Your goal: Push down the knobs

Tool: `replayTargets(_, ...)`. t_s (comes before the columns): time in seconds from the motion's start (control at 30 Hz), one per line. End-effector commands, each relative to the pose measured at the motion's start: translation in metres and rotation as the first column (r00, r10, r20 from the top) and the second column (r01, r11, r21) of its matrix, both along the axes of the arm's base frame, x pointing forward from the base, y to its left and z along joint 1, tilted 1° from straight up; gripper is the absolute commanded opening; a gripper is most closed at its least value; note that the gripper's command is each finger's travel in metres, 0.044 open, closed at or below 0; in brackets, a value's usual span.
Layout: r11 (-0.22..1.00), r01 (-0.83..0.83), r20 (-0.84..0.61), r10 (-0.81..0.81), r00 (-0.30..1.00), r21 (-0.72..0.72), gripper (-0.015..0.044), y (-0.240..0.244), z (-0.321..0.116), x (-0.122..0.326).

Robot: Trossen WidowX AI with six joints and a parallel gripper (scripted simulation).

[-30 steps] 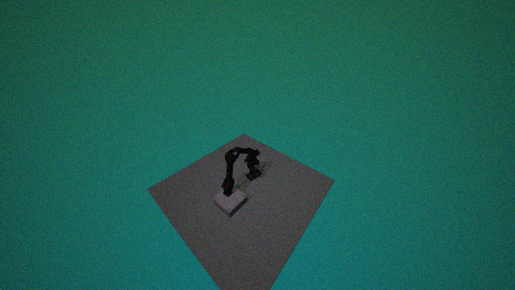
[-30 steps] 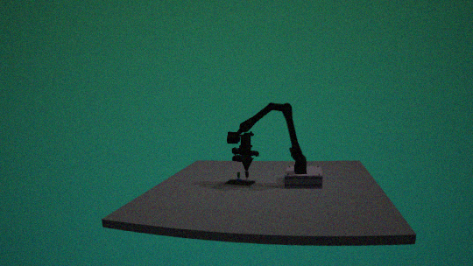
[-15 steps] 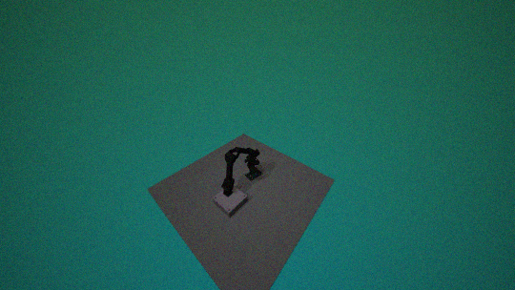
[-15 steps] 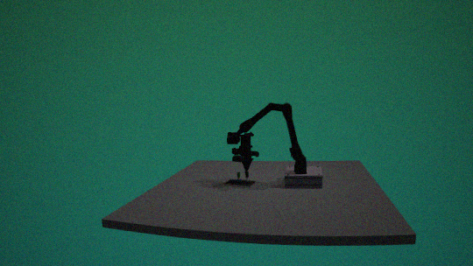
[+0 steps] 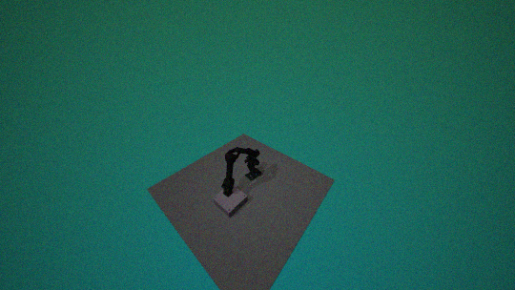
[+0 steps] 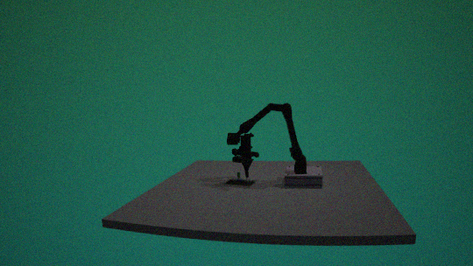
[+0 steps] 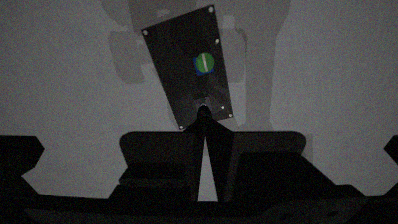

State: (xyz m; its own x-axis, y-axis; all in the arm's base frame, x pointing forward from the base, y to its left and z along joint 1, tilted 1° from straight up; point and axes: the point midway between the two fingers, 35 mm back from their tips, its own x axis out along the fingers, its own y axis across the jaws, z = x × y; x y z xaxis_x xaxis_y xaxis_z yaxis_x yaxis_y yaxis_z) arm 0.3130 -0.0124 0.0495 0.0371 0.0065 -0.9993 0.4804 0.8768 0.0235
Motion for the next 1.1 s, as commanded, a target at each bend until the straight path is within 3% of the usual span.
replayTargets(0.0,1.0,-0.004,-0.007,0.004,1.0,0.004,0.0,0.0008,-0.0026,-0.0019)
replayTargets(1.07,1.0,-0.004,-0.007,0.004,1.0,0.004,0.0,0.0009,-0.0081,-0.0018)
